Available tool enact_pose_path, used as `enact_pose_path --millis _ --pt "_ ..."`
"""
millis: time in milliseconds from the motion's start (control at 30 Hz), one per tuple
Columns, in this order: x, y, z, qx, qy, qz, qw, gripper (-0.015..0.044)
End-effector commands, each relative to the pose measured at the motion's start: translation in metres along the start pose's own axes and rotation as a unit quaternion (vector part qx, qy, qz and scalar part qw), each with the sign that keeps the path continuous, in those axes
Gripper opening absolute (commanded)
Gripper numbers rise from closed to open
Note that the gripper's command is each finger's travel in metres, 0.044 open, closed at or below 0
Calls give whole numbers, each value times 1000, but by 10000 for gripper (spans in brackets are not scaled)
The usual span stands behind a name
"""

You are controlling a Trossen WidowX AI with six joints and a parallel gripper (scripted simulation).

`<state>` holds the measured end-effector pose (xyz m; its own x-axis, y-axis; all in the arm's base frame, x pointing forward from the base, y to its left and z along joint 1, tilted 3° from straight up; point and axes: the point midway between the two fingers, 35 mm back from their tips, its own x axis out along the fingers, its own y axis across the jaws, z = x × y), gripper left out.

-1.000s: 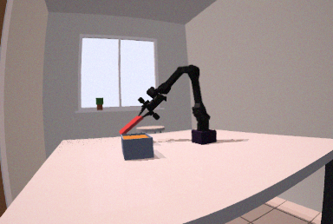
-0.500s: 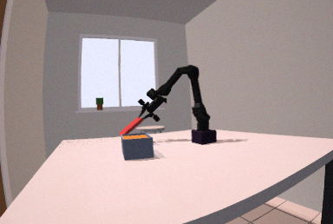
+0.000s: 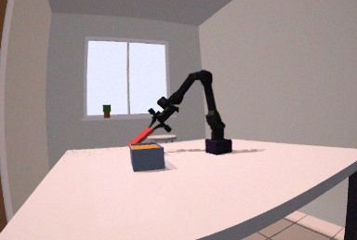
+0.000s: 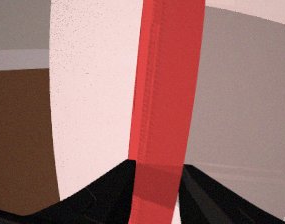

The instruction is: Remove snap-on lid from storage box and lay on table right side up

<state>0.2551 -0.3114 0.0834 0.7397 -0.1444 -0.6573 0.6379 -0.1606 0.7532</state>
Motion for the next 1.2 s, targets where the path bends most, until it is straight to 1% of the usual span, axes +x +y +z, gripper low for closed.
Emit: enact_pose_path --millis 0,1167 --pt "1 1 0 -4 2 6 1000 0" --pt "20 -21 0 -4 2 6 1000 0"
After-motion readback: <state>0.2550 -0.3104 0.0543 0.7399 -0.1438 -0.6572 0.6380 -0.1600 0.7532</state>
